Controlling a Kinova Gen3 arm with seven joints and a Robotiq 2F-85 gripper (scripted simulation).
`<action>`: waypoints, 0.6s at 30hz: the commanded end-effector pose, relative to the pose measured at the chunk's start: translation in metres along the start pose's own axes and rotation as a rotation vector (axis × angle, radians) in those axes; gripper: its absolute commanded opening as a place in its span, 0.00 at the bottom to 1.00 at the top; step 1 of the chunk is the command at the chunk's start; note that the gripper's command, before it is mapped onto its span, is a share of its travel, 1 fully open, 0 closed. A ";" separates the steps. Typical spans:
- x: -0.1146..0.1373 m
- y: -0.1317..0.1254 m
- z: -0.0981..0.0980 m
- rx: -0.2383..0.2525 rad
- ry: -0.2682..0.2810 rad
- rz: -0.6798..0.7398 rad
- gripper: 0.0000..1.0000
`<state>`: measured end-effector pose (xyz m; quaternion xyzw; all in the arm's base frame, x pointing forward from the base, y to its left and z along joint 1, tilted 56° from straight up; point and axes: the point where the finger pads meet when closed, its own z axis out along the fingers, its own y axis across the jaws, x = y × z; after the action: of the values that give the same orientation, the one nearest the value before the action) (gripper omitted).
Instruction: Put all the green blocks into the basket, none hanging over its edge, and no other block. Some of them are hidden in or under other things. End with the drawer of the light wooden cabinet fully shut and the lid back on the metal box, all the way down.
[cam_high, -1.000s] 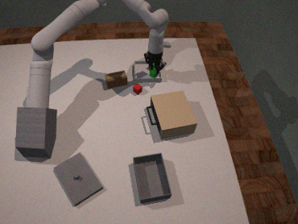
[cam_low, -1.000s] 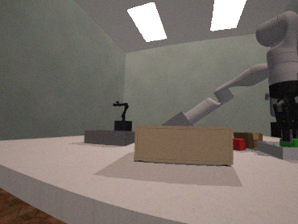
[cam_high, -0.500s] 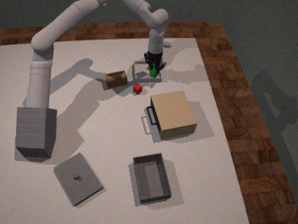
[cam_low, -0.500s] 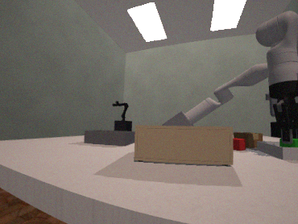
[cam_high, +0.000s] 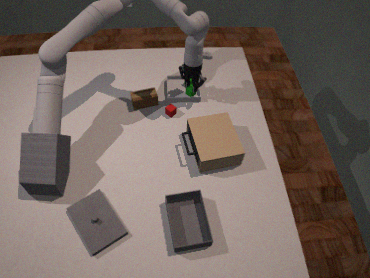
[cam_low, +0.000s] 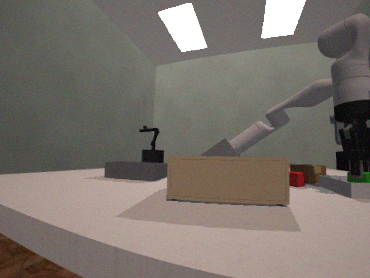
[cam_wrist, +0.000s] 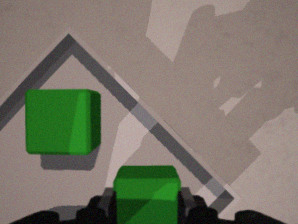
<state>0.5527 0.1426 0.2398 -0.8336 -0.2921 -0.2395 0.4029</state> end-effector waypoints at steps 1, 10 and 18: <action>0.000 0.000 -0.001 -0.002 0.001 0.000 0.10; 0.000 0.000 -0.001 -0.002 0.001 0.000 0.58; 0.000 0.000 -0.001 -0.002 0.001 0.000 0.58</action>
<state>0.5527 0.1426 0.2398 -0.8336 -0.2921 -0.2395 0.4029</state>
